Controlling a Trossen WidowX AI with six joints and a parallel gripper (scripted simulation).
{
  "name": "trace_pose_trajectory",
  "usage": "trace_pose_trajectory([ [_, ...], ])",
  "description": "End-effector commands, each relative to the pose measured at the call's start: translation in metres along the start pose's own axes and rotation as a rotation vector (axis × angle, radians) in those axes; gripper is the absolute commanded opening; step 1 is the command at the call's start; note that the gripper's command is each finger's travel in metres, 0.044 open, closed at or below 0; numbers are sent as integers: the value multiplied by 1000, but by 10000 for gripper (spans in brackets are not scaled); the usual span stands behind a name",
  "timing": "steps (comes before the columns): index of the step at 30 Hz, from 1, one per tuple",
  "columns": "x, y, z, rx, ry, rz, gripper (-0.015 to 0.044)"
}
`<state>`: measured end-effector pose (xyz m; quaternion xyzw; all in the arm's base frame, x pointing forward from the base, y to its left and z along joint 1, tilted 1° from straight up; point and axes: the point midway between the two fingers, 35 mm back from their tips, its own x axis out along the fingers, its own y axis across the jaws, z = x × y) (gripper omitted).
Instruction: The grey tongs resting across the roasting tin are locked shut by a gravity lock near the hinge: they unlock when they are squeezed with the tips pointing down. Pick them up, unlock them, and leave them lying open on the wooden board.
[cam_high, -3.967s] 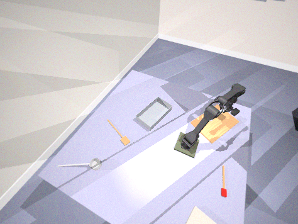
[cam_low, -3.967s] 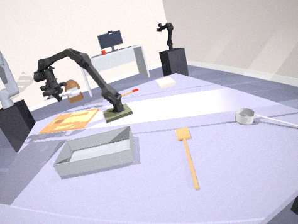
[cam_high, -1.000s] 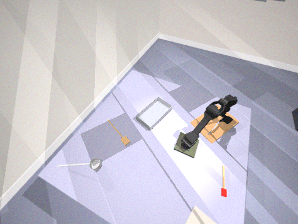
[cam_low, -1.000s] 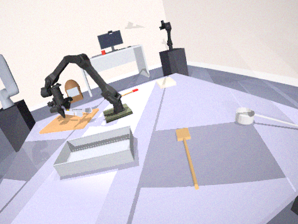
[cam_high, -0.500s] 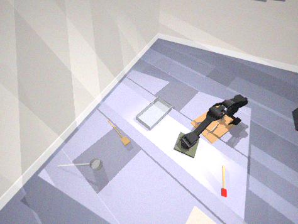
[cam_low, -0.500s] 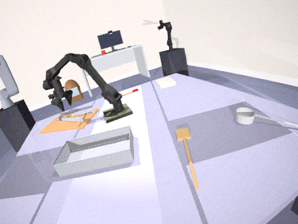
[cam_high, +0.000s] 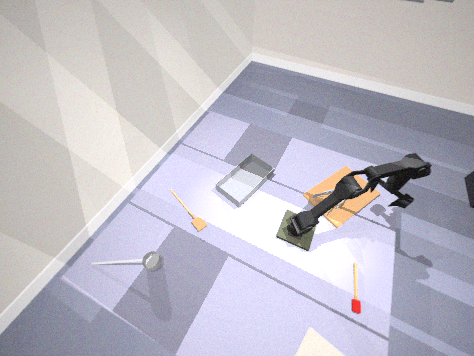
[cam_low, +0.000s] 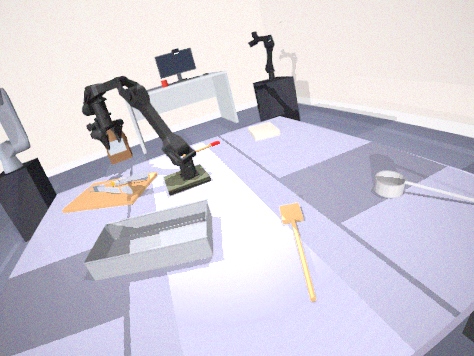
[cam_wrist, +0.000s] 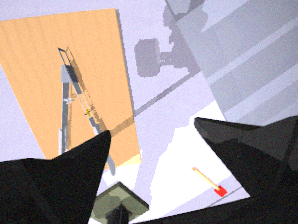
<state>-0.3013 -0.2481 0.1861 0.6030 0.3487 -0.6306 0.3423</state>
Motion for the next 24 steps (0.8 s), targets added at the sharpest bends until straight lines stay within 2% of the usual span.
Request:
trace_pose_trajectory([
  [1,-19,0,-2,-7,-45,-14,440],
  [4,-40,0,-6,-8,-97,-33,440],
  [24,-40,0,-6,-8,-97,-33,440],
])
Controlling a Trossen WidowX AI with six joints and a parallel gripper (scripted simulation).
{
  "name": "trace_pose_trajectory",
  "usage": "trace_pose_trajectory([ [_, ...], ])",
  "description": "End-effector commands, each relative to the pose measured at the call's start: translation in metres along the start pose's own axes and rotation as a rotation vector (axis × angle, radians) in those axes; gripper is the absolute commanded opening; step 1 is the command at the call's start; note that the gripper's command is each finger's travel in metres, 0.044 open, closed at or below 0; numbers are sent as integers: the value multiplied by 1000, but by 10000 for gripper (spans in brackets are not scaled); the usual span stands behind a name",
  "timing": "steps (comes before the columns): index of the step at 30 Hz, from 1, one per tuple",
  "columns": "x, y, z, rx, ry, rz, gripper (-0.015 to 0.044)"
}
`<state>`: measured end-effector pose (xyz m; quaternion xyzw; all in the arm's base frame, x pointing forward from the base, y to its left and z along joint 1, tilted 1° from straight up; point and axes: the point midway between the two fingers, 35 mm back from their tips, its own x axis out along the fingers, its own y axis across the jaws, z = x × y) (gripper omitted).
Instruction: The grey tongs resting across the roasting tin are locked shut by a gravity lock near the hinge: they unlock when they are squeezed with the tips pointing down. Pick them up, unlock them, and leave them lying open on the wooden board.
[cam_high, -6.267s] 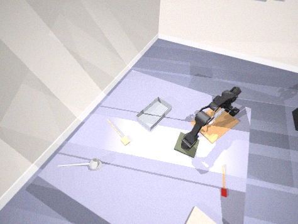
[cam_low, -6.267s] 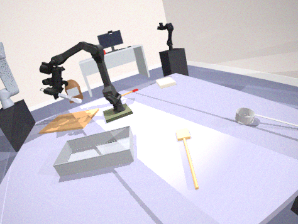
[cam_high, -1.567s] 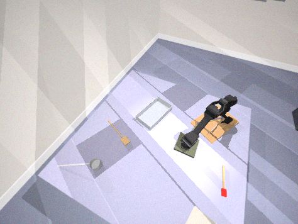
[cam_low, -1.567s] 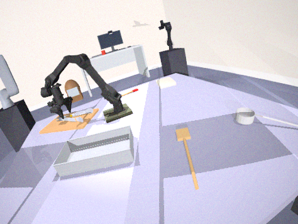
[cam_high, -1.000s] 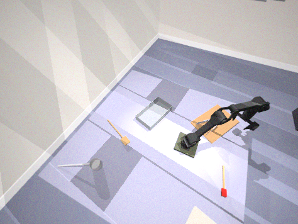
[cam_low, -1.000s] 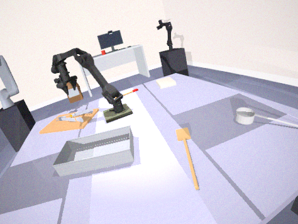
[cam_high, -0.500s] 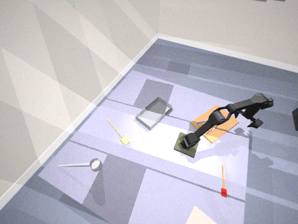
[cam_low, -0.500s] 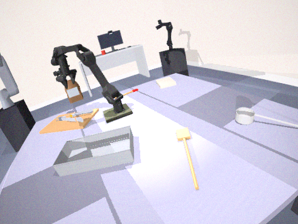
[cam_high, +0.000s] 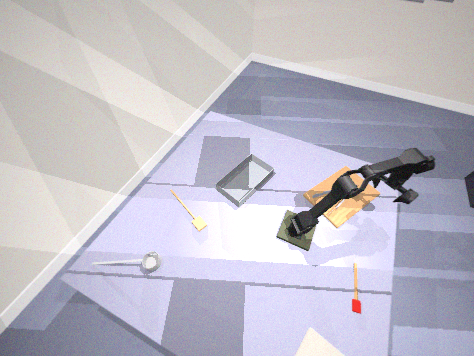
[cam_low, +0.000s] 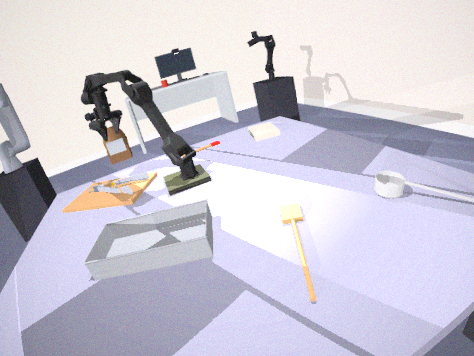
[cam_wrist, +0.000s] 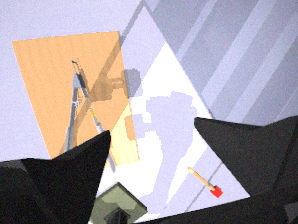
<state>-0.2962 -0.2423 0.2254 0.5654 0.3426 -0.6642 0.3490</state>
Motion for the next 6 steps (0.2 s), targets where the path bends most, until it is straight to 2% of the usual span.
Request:
trace_pose_trajectory([
  [1,0,0,0,-5,0,1,440],
  [6,0,0,0,-5,0,1,440],
])
